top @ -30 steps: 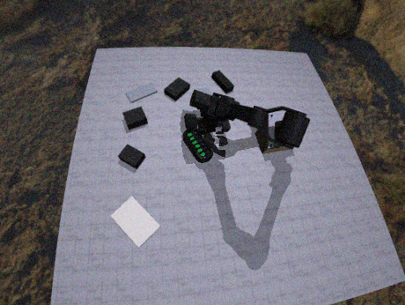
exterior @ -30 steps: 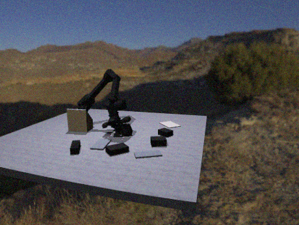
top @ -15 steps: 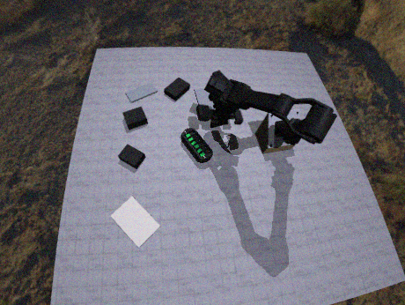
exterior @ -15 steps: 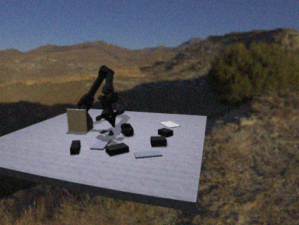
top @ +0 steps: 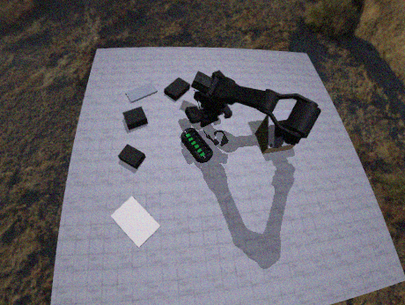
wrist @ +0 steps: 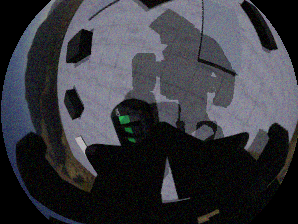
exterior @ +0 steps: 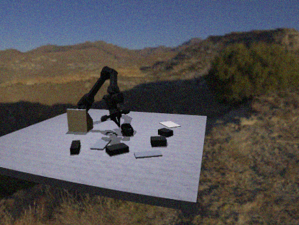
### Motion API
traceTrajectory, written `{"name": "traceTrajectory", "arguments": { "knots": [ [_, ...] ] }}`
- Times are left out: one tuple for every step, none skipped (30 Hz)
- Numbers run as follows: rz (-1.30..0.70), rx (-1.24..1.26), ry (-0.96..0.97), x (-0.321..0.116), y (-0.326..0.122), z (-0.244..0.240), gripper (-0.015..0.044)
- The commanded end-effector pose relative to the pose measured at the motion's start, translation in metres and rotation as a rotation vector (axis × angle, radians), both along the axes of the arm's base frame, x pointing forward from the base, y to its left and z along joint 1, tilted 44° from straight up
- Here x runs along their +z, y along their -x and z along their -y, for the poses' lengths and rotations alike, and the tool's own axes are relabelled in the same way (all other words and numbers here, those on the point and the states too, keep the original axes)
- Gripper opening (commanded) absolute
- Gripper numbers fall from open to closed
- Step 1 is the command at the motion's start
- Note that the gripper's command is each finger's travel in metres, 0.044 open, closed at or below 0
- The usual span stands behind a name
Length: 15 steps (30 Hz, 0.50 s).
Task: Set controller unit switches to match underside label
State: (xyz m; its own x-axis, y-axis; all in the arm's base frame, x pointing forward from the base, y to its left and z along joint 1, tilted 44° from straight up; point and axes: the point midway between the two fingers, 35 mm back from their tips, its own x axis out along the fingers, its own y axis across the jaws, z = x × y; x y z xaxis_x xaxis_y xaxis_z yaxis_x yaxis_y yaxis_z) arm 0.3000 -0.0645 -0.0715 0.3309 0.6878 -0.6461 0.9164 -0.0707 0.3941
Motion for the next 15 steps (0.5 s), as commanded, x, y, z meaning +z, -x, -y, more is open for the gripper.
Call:
{"name": "traceTrajectory", "arguments": {
  "knots": [
    [0.028, 0.033, -0.007, -0.001, -0.007, -0.001, 0.0],
    [0.028, 0.033, -0.007, -0.001, -0.007, -0.001, 0.0],
    [0.034, 0.042, -0.006, -0.001, -0.007, -0.001, 0.0],
    [0.055, 0.068, -0.003, -0.001, -0.007, 0.0, 0.0],
    [0.087, 0.106, 0.001, -0.002, -0.007, 0.001, 0.0],
    [0.109, 0.131, 0.003, -0.002, -0.007, 0.002, 0.0],
    [0.116, 0.139, 0.004, -0.002, -0.007, 0.002, 0.0],
    [0.116, 0.139, 0.004, -0.002, -0.007, 0.002, 0.0],
    [0.116, 0.139, 0.004, -0.002, -0.007, 0.002, 0.0],
    [0.116, 0.139, 0.004, -0.002, -0.007, 0.002, 0.0],
    [0.096, 0.123, 0.006, -0.003, -0.006, 0.001, 0.0],
    [0.096, 0.123, 0.006, -0.003, -0.006, 0.001, 0.0],
    [0.092, 0.128, 0.007, -0.001, -0.007, 0.0, 0.0],
    [0.078, 0.143, 0.011, 0.005, -0.008, -0.004, 0.0],
    [0.055, 0.167, 0.018, 0.016, -0.011, -0.01, 0.0]
  ]
}}
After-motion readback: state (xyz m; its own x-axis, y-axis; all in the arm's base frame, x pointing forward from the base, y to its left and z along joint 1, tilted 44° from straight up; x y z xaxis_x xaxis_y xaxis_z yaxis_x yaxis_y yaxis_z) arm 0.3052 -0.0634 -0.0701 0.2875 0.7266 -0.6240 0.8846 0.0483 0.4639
